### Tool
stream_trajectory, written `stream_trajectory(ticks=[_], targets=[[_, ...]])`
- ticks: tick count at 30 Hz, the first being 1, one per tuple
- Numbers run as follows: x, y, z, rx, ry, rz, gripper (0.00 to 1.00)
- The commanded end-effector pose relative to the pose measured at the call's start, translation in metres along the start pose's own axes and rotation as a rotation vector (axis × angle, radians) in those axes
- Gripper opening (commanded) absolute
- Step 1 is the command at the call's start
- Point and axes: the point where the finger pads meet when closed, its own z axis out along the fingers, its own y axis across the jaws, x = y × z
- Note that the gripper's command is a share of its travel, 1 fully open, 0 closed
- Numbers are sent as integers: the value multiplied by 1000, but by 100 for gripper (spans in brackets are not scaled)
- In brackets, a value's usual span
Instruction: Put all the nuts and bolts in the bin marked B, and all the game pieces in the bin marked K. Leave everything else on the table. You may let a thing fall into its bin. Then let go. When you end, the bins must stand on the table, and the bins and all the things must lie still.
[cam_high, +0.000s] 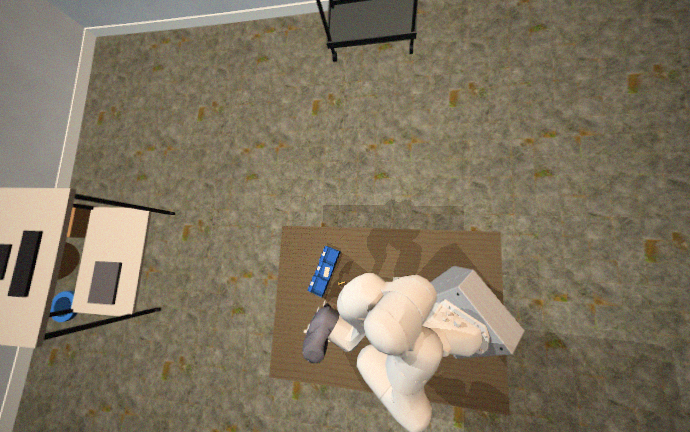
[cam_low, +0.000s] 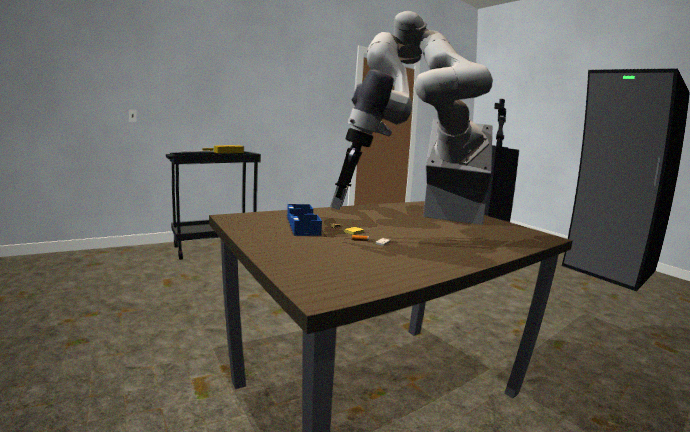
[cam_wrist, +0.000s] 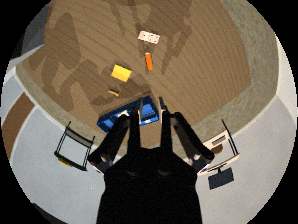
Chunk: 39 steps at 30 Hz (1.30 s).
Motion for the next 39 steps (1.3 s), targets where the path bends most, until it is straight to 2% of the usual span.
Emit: stream_trajectory(ticks=[1,8,11,13,15,23,25,28,31,35,38,39], targets=[[1,16,-4,-39,-18,-151,25],[9,26,-6,-64,-38,-339,25],[9,26,-6,-77,-35,-368,25],[23,33,-7,-80,-34,-447,25],[23,33,-7,-91,-29,-499,25],[23,33,-7,-95,-27,-506,25],[39,36,-8,-107,-12,-605,25],[41,36,-8,-111,-6,-646,25],[63,35,-8,-121,25,-770,25],[63,35,-8,-126,30,-785,25],[87,30,-8,-139,80,-922,25],[88,30,-8,-139,81,-923,25]])
